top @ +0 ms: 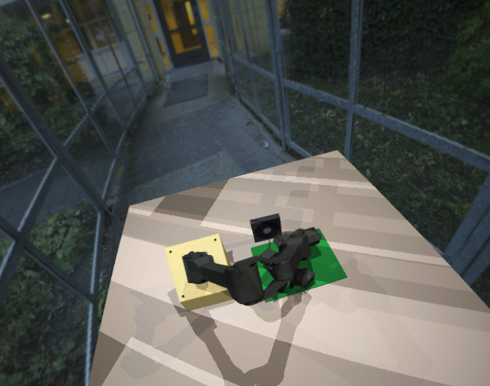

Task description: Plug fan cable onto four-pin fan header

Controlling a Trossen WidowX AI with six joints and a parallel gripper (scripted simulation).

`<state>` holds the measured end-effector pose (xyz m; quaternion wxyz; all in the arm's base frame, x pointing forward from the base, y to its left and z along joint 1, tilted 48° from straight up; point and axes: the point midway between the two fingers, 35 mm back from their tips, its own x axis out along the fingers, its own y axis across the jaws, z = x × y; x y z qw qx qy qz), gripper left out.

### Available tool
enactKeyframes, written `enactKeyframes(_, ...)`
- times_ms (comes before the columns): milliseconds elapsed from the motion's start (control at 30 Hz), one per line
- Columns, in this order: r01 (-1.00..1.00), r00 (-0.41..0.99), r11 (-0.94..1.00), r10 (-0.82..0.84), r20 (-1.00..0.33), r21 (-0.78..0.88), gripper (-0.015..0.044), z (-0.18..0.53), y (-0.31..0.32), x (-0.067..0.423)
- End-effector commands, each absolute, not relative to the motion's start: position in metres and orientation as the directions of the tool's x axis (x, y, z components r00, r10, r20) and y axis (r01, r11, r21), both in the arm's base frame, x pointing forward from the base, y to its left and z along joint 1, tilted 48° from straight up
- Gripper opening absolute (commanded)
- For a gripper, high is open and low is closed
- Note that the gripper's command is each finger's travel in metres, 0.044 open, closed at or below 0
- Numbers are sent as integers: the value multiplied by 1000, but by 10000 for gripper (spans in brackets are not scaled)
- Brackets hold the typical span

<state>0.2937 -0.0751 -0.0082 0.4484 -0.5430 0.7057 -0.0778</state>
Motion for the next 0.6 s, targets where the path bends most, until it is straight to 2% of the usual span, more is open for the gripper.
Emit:
enactKeyframes(0,-696,-8,399,-836,-549,-597,204,-8,-75,294)
enactKeyframes(567,-696,-8,399,-836,-549,-597,90,-8,-75,294)
